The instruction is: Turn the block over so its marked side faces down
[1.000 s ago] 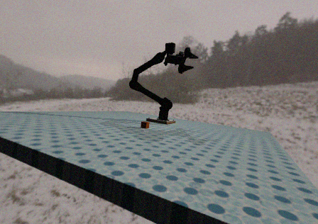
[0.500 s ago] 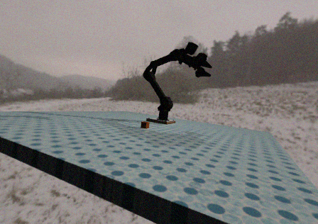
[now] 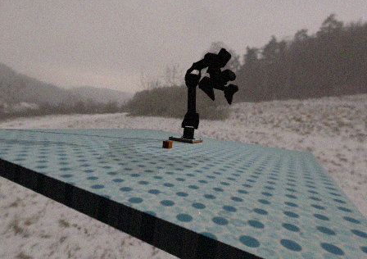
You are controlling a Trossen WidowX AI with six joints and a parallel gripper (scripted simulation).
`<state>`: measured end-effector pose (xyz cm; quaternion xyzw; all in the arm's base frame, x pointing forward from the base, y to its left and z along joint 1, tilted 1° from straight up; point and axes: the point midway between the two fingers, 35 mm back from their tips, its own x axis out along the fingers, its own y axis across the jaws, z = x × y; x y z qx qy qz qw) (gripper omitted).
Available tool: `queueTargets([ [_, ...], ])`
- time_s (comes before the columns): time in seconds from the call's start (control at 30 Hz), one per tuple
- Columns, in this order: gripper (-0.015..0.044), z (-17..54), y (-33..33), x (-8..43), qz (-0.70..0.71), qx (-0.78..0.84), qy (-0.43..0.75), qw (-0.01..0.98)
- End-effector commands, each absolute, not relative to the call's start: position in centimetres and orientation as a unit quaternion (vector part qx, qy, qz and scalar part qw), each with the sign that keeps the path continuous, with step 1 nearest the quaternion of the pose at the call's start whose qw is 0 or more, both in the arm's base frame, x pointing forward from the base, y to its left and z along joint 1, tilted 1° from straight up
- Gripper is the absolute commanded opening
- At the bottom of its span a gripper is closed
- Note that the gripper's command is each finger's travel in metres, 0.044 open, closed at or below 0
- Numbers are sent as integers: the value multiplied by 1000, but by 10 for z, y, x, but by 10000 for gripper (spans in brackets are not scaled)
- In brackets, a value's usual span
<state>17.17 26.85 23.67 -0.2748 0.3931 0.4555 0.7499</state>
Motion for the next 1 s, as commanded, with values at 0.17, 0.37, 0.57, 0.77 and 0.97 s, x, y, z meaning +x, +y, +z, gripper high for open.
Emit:
queueTargets([
  [0.17,440,159,177,282,198,-148,609,753],
  [0.37,440,119,108,313,60,-57,696,714],
  [0.57,440,110,107,314,56,-55,698,712],
  [0.77,440,82,108,314,56,-55,698,712],
  [0.97,440,67,109,313,56,-54,698,712],
])
